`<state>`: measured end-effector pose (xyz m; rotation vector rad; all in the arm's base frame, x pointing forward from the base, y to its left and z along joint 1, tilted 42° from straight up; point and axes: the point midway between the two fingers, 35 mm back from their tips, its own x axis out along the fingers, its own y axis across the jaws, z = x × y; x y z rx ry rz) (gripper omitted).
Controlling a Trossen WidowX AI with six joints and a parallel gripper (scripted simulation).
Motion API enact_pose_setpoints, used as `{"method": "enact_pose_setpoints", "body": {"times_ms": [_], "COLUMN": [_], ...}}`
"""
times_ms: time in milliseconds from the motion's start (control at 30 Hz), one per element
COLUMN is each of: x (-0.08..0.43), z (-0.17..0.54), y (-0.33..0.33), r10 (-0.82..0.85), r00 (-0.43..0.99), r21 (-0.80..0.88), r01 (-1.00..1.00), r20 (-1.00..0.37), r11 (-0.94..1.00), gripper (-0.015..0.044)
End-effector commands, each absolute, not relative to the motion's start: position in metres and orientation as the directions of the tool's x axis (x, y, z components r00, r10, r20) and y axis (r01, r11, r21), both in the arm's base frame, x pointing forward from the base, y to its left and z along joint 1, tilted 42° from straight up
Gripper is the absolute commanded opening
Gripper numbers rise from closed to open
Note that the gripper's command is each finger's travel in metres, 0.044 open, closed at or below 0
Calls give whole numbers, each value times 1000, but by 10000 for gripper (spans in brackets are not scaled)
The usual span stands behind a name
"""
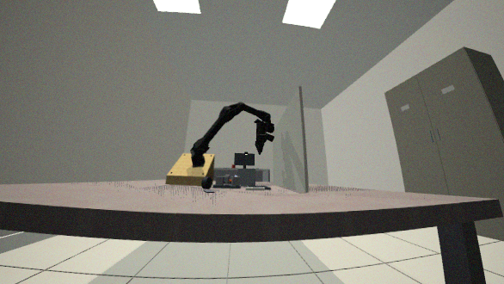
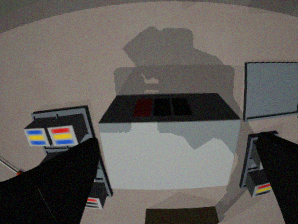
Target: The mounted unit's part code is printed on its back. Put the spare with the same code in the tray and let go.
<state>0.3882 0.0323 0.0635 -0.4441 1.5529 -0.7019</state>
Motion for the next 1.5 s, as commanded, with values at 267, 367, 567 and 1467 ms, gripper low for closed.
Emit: {"method": "enact_pose_setpoints", "body": {"times_ms": [267, 367, 567, 1467], "x": [388, 368, 298, 170], "z": [63, 37, -23, -114], "y": [36, 65, 123, 117], "r10": [-655, -644, -628, -648], "r00": [-109, -104, -104, -116], "r21": [-664, -637, -447, 10], "r01": [117, -97, -614, -986], "r20": [-747, -758, -771, -753], "r11": [738, 765, 651, 164], "gripper": [440, 440, 440, 300]}}
